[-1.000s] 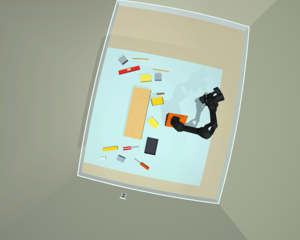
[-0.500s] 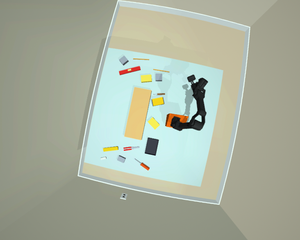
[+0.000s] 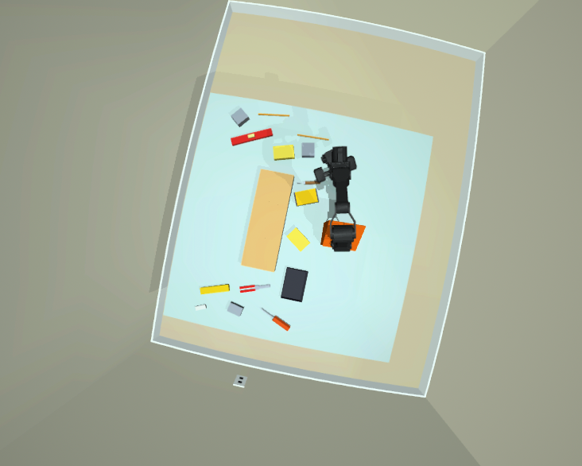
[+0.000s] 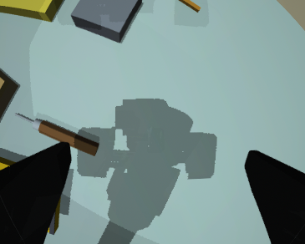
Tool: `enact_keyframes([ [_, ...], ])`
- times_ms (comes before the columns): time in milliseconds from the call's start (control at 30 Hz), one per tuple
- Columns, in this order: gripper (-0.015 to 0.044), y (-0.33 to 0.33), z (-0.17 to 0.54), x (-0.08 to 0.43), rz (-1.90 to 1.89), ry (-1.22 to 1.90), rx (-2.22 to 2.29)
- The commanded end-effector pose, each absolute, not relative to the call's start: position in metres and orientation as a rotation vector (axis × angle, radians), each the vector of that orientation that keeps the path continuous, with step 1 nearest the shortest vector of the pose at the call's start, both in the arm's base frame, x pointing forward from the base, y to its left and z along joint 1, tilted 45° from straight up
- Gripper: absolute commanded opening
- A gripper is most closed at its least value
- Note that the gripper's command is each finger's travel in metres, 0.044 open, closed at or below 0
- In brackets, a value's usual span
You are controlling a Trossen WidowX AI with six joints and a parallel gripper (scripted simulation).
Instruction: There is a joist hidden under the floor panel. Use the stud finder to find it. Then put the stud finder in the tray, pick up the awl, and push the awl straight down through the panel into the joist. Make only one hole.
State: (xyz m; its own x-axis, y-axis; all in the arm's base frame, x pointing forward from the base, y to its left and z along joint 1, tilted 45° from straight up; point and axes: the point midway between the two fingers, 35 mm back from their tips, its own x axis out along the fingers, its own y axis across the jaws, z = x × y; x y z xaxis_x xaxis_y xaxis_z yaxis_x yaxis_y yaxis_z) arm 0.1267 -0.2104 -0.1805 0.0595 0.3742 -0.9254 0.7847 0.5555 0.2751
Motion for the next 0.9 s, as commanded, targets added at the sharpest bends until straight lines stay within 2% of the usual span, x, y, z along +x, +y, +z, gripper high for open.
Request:
enact_keyframes([
  [0, 0.044, -0.151, -0.175, 0.159, 0.019, 1.637, 0.786],
  [200, 0.044, -0.105, -0.166, 0.182, 0.474, 1.596, 0.499],
  [367, 0.044, -0.05, -0.155, 0.196, 0.982, 1.437, 0.181],
  [867, 0.044, -0.044, -0.151, 0.198, 1.0, 1.429, 0.17],
])
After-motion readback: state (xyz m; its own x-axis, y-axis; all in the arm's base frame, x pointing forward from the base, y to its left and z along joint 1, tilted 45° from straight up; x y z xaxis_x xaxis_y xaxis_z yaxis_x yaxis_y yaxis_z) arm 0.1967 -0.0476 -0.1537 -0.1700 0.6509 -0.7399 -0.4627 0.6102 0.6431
